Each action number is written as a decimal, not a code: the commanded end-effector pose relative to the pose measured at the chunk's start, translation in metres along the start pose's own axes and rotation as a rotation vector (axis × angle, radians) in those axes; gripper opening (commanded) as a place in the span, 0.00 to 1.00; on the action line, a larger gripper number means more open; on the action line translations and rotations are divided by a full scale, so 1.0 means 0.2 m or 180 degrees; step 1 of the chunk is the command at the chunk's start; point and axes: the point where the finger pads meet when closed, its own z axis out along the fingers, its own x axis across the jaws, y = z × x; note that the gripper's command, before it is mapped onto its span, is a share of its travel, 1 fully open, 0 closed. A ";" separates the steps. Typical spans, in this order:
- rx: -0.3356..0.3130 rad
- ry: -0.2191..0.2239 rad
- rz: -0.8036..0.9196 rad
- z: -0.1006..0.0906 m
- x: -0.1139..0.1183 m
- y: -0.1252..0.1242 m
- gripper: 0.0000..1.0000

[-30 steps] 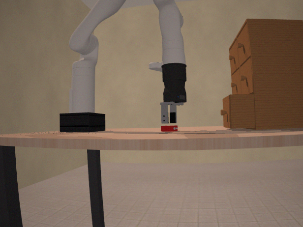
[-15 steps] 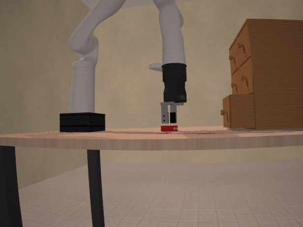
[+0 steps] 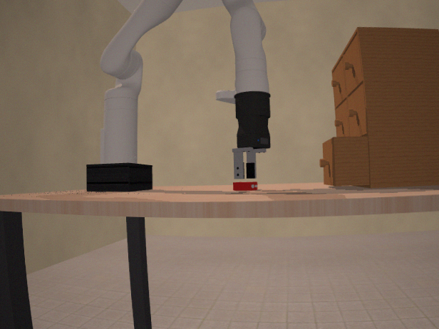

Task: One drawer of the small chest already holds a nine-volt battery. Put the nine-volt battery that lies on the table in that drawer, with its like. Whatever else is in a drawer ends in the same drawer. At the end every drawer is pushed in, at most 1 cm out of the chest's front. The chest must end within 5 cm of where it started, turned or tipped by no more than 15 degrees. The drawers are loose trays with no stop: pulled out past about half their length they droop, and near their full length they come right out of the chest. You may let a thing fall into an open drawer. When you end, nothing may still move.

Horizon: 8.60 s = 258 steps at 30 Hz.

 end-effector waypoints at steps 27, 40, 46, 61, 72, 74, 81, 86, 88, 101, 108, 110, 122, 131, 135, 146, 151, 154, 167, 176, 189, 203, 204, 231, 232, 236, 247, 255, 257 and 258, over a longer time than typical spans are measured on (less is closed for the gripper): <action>-0.0005 0.0001 0.0000 0.04 0.00 0.00 0.81; -0.0005 0.0001 0.0000 0.11 0.00 0.00 0.81; -0.0005 0.0001 0.0000 0.12 0.00 0.00 0.81; -0.0005 0.0001 0.0000 0.12 0.00 0.00 0.81; -0.0005 0.0001 0.0000 0.12 0.00 0.00 0.81; -0.0005 0.0001 0.0000 0.12 0.00 0.00 0.81; -0.0005 0.0001 0.0000 0.12 0.00 0.00 0.81; -0.0005 0.0001 0.0000 0.12 0.00 0.00 0.51; -0.0005 0.0001 0.0000 0.12 0.00 0.00 0.51; -0.0005 0.0001 0.0000 0.12 0.00 0.00 0.51; -0.0005 0.0001 0.0000 0.12 0.00 0.00 0.51; -0.0005 0.0001 0.0000 0.12 0.00 0.00 0.51; -0.0005 0.0001 0.0000 0.09 0.00 0.00 0.51; -0.0005 0.0001 0.0000 -0.07 0.00 0.00 0.51; -0.0005 0.0001 0.0000 -0.18 0.00 0.00 0.51; -0.0005 0.0001 0.0000 -0.38 0.00 0.00 0.51; -0.0005 0.0001 0.0000 -0.38 0.00 0.00 0.51; -0.0005 0.0001 0.0000 -0.38 0.00 0.00 0.51; -0.0005 0.0001 -0.0071 -0.38 0.00 0.02 0.51; -0.0005 0.0001 -0.0470 -0.38 0.00 0.12 0.51; -0.0005 0.0000 -0.1219 -0.38 -0.01 0.32 0.51; -0.0005 0.0000 -0.1703 -0.38 -0.02 0.44 0.51; -0.0005 0.0000 -0.1715 -0.38 -0.02 0.44 0.51; -0.0005 0.0000 -0.1733 -0.50 -0.02 0.45 0.51; -0.0005 0.0000 -0.1733 -0.50 -0.02 0.45 0.51; -0.0005 0.0000 -0.1733 -0.51 -0.02 0.45 0.51; -0.0009 0.0001 -0.1734 -0.53 -0.02 0.45 0.51; -0.0059 0.0019 -0.1734 -0.52 -0.02 0.45 0.51; -0.0095 0.0031 -0.1735 -0.52 -0.02 0.45 0.51; -0.0117 0.0038 -0.1735 -0.52 -0.02 0.45 0.51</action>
